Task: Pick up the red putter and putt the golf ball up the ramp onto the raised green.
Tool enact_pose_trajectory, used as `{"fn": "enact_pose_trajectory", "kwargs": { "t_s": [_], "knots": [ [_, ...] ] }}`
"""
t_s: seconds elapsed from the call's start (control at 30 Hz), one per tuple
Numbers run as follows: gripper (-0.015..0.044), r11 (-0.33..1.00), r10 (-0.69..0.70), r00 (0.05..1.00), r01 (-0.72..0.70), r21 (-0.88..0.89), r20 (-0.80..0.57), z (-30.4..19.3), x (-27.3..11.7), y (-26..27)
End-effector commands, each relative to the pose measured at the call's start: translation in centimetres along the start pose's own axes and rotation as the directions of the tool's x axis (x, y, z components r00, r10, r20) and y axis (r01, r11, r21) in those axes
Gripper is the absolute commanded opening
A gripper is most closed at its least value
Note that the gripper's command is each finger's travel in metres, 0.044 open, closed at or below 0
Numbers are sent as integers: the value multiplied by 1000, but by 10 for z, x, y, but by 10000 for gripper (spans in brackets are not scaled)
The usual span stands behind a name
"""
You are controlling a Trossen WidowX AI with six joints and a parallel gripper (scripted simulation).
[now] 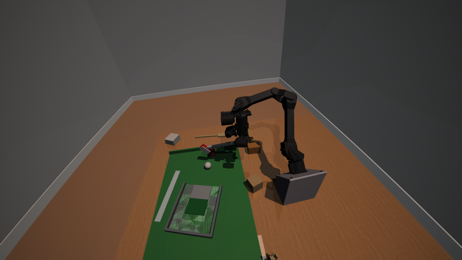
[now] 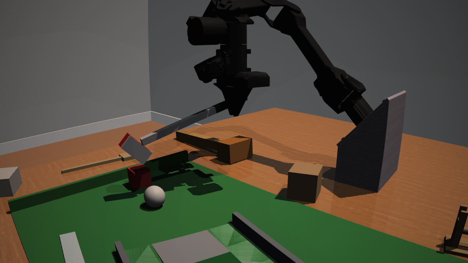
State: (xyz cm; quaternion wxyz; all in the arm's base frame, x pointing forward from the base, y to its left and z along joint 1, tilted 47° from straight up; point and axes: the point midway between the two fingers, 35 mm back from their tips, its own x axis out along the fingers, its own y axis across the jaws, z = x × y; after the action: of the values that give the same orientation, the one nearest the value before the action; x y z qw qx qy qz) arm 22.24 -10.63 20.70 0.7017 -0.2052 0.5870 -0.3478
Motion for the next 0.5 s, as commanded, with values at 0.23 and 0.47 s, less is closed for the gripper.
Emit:
{"fn": "enact_pose_trajectory", "kwargs": {
  "t_s": [0.23,0.47],
  "knots": [
    [0,1000,-5,1000,5,22,0,-1,20,-3],
    [0,1000,-8,1000,8,22,1,-2,39,-4]
  ]
}}
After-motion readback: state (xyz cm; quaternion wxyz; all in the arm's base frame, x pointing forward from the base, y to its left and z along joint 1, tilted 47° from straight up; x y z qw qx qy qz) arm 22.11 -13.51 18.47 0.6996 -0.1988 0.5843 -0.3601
